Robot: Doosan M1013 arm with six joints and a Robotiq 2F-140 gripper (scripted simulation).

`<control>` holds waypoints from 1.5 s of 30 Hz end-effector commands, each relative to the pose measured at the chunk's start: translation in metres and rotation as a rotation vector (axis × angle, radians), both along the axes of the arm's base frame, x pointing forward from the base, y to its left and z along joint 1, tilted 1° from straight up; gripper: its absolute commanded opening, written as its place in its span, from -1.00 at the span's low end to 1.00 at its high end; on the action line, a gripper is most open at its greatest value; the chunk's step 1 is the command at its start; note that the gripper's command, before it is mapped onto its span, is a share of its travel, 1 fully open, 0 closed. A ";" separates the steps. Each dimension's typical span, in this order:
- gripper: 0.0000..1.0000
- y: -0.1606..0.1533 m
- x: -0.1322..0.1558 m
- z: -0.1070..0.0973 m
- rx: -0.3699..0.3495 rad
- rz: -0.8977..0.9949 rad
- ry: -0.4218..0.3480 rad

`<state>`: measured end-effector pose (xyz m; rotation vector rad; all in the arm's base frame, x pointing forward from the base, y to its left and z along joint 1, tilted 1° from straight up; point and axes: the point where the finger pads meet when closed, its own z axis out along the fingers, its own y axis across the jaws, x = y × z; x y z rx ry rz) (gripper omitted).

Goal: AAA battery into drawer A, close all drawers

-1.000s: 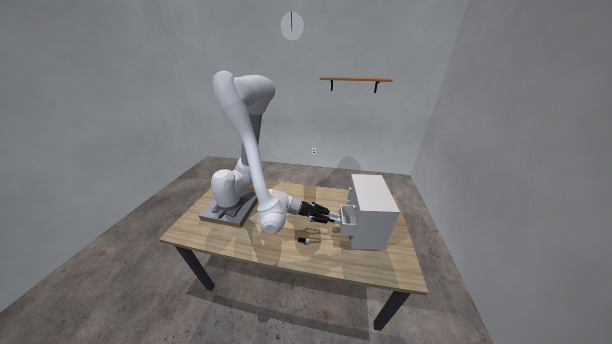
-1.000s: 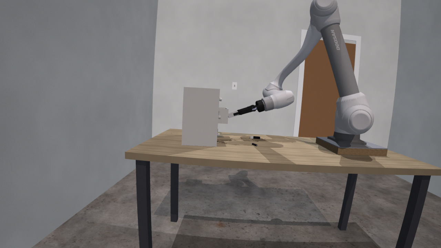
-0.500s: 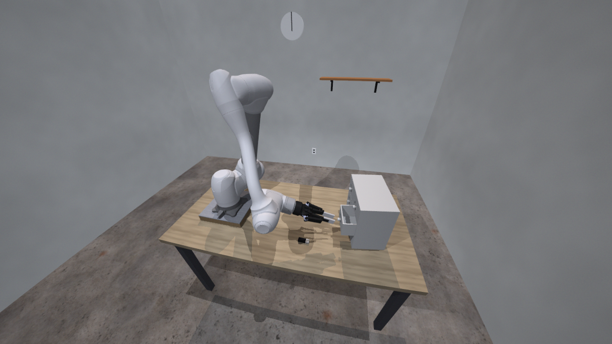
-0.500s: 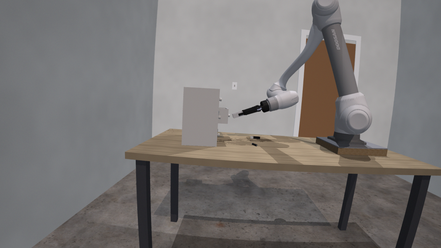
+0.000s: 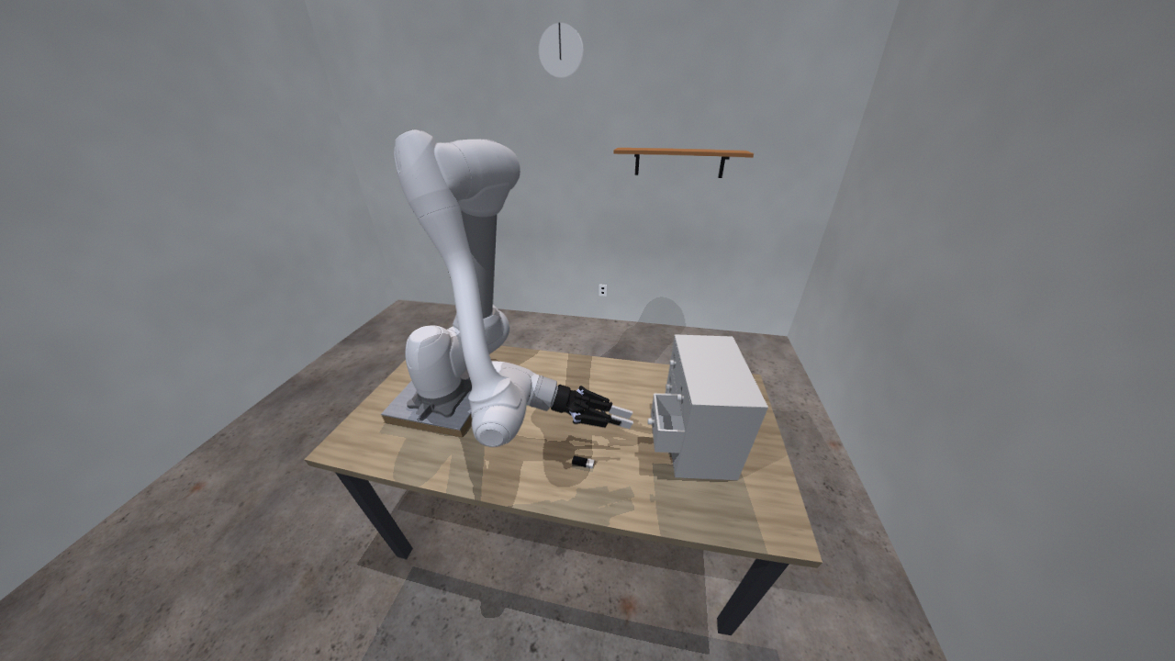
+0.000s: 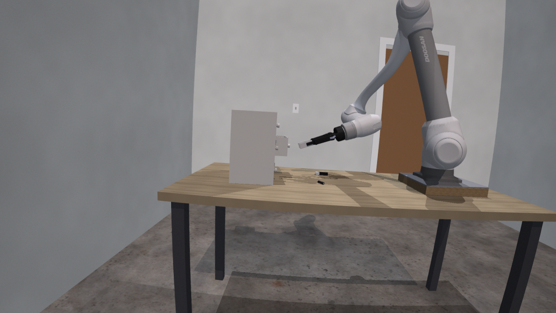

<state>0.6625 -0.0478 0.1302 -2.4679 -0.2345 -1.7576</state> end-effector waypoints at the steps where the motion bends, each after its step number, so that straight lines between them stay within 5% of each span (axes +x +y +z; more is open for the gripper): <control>1: -0.60 -0.002 -0.010 0.004 0.000 0.000 0.000; 8: -0.60 -0.007 -0.038 0.015 0.000 0.000 0.000; 23: -0.60 -0.007 -0.042 0.018 -0.005 0.001 0.029; 45: -0.60 -0.012 -0.068 0.044 -0.064 -0.001 0.344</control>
